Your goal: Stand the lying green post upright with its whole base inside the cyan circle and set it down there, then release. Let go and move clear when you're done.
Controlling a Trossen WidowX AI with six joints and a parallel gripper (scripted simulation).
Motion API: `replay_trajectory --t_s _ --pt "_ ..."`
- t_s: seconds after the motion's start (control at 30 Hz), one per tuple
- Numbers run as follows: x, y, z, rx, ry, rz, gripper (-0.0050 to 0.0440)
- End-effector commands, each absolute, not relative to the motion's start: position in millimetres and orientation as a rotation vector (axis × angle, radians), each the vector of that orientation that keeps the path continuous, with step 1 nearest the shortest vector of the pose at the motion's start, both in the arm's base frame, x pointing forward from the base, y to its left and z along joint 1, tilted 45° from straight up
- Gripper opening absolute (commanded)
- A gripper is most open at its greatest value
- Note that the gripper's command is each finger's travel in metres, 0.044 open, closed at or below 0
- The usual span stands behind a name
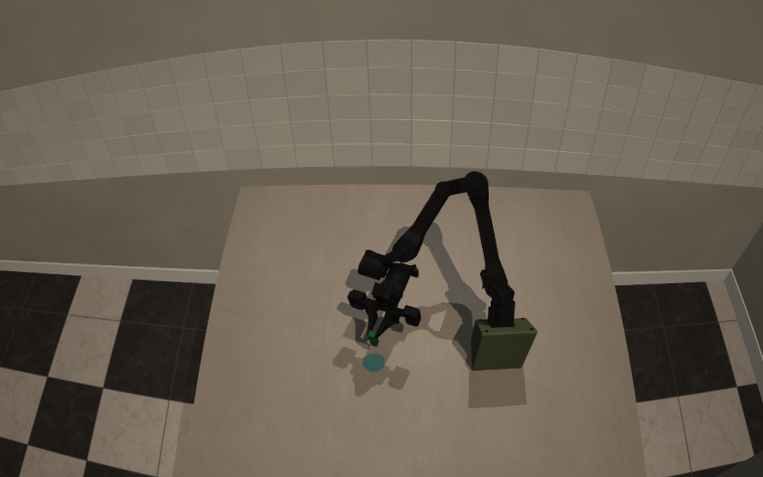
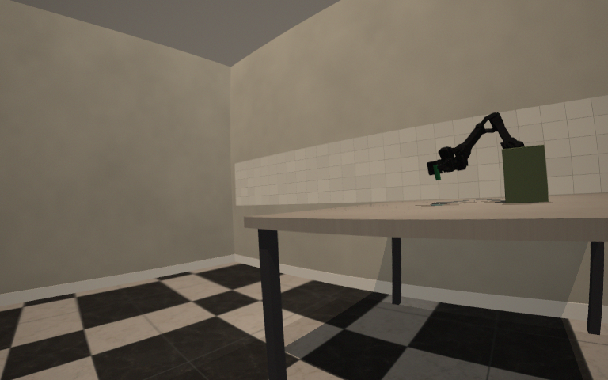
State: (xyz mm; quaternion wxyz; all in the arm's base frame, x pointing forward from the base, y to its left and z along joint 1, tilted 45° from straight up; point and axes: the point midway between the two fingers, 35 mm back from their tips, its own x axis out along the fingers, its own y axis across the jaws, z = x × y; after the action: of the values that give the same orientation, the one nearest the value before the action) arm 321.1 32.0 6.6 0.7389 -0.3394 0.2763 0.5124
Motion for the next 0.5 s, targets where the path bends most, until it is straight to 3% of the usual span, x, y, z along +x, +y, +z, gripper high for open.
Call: replay_trajectory --t_s 0.0,0.47 --pt "322.3 31.1 15.1 -0.761 0.553 1.117 0.0022" --pt "322.8 30.3 17.4 -0.762 0.514 1.116 0.0022"
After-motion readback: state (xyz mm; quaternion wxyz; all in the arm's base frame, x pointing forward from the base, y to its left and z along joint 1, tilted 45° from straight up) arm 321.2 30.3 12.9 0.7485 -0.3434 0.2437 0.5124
